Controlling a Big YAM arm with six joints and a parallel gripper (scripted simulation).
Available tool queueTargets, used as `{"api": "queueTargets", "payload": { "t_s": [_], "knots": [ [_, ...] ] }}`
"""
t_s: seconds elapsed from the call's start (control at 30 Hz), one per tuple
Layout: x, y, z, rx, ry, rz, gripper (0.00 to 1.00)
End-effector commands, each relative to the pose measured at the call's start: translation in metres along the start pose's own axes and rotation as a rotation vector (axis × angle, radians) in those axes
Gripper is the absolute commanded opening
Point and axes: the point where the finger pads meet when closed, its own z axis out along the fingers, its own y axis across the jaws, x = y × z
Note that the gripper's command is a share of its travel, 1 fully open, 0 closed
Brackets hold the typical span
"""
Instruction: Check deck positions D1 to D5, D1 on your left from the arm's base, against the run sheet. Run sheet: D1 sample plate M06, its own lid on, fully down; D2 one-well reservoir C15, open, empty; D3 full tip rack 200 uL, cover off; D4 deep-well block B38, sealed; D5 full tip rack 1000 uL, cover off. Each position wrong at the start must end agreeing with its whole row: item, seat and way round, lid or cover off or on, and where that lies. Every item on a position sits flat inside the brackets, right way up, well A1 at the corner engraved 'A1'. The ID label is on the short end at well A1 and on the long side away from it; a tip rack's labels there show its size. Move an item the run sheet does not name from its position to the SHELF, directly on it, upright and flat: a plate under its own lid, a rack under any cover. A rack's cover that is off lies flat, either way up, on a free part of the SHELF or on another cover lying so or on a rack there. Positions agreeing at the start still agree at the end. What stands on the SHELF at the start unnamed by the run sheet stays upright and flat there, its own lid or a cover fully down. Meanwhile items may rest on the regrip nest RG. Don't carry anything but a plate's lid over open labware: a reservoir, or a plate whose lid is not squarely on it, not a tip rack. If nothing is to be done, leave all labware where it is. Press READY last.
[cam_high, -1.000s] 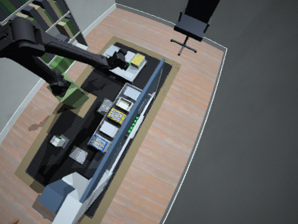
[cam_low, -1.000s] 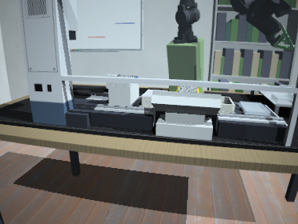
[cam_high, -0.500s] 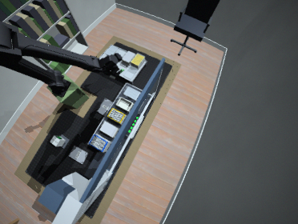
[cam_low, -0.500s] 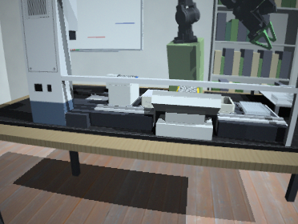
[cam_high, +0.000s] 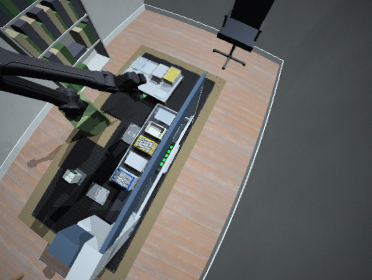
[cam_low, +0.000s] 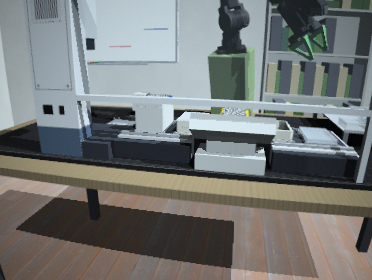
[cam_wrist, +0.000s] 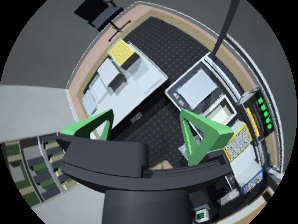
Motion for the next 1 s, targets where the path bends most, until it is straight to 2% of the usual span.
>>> {"api": "queueTargets", "payload": {
  "t_s": [0.0,0.03,0.1,0.6,0.67,0.7,0.87,0.97],
  "knots": [
    [0.001,-0.009,-0.014,0.030,0.000,0.075,1.00],
    [0.004,-0.012,-0.017,0.042,0.008,0.090,1.00],
    [0.004,-0.012,-0.017,0.042,0.008,0.090,1.00],
    [0.049,-0.051,-0.062,0.216,0.128,0.305,1.00],
    [0.049,-0.051,-0.062,0.216,0.128,0.305,1.00],
    [0.041,-0.054,-0.067,0.227,0.117,0.317,1.00],
    [0.068,-0.066,-0.080,0.286,0.176,0.391,1.00],
    [0.073,-0.075,-0.090,0.321,0.194,0.433,1.00]
  ]
}}
